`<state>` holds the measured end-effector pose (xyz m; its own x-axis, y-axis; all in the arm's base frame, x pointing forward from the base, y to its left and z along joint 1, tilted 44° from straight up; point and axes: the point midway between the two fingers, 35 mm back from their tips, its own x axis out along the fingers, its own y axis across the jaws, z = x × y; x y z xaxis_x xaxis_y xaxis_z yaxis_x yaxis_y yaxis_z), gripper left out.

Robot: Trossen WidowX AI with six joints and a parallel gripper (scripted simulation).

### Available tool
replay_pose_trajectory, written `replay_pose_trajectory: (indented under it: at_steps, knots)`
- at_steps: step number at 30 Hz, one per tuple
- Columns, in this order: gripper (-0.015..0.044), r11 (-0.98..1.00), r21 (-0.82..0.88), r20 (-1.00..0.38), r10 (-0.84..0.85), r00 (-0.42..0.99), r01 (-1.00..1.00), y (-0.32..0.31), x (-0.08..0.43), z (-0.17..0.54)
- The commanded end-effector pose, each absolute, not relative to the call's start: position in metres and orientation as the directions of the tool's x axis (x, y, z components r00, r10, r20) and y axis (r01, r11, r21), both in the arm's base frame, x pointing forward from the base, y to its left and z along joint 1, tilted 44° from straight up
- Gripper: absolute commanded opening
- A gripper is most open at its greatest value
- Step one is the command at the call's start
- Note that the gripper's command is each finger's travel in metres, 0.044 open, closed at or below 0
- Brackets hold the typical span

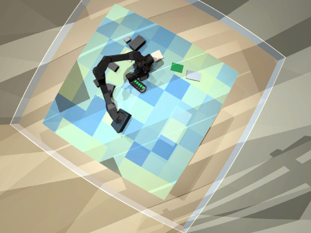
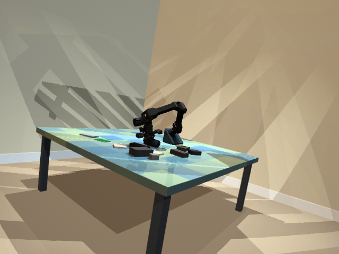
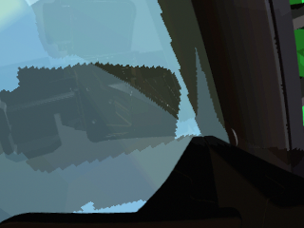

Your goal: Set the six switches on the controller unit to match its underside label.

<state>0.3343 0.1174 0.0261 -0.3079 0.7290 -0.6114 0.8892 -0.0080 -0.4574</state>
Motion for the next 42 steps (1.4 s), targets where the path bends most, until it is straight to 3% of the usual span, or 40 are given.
replay_pose_trajectory:
  at_steps: [1,19,28,33,42]
  knots:
    - [0.0,0.0,-0.485,-0.605,0.722,-0.335,0.875,0.122,0.324,0.022]
    - [0.0,0.0,-0.485,-0.605,0.722,-0.336,0.874,0.122,0.313,0.024]
    - [0.0,-0.015,-0.476,-0.611,0.725,-0.318,0.879,0.084,0.371,0.043]
    - [0.0,-0.016,-0.48,-0.61,0.725,-0.32,0.877,0.077,0.378,0.046]
    - [0.0,0.271,-0.233,-0.682,0.639,-0.355,0.934,0.096,0.333,0.07]
